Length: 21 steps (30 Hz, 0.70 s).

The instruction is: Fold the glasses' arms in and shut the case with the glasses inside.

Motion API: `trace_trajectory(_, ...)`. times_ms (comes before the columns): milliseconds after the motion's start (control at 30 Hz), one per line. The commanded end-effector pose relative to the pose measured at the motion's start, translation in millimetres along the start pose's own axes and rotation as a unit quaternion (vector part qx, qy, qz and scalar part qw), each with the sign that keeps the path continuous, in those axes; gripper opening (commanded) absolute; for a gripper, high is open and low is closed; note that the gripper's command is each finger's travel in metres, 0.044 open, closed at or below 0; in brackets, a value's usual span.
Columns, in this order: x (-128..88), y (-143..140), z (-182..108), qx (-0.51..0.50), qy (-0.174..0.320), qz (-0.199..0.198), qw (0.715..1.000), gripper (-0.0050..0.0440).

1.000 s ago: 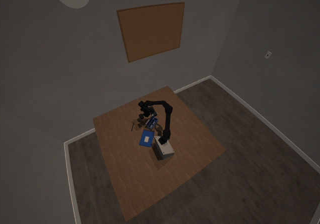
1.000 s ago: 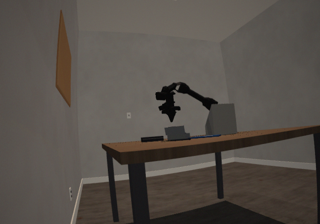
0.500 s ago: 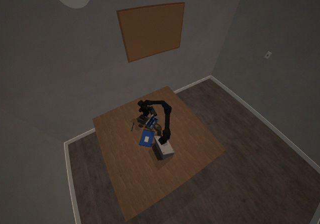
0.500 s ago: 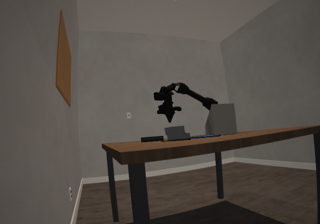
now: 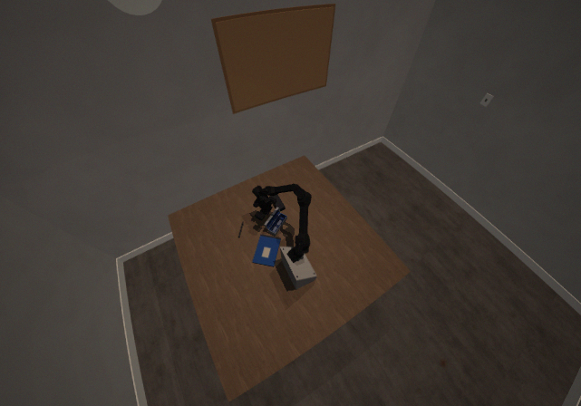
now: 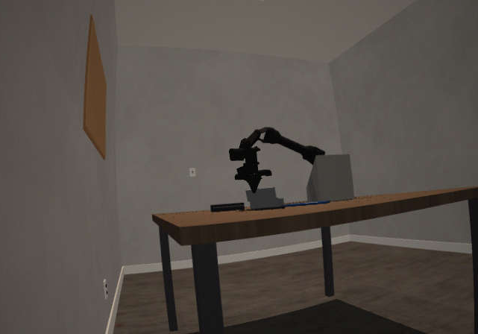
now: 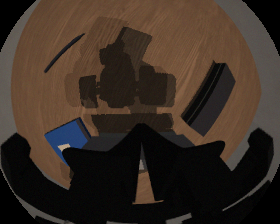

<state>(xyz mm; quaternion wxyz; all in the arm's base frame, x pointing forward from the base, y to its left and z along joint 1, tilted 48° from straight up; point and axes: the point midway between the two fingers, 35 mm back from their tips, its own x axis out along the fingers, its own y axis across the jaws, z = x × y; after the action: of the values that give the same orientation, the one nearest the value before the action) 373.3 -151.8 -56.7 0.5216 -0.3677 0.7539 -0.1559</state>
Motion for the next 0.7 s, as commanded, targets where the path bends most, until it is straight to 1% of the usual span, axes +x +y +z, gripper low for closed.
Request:
trace_trajectory(0,4,2,1,-0.003,0.011,0.002,1.0,0.0)
trace_trajectory(67,5,2,2,-0.002,0.019,0.003,1.0,0.0)
trace_trajectory(200,7,3,5,0.002,0.068,0.006,0.998,0.0)
trace_trajectory(300,9,1,14,0.021,0.093,0.0,0.995,0.0)
trace_trajectory(433,8,2,8,0.009,0.127,0.0,0.992,0.0)
trace_trajectory(533,7,2,4,-0.001,0.146,0.0,0.989,0.0)
trace_trajectory(667,7,2,2,-0.002,0.148,0.0,0.989,0.0)
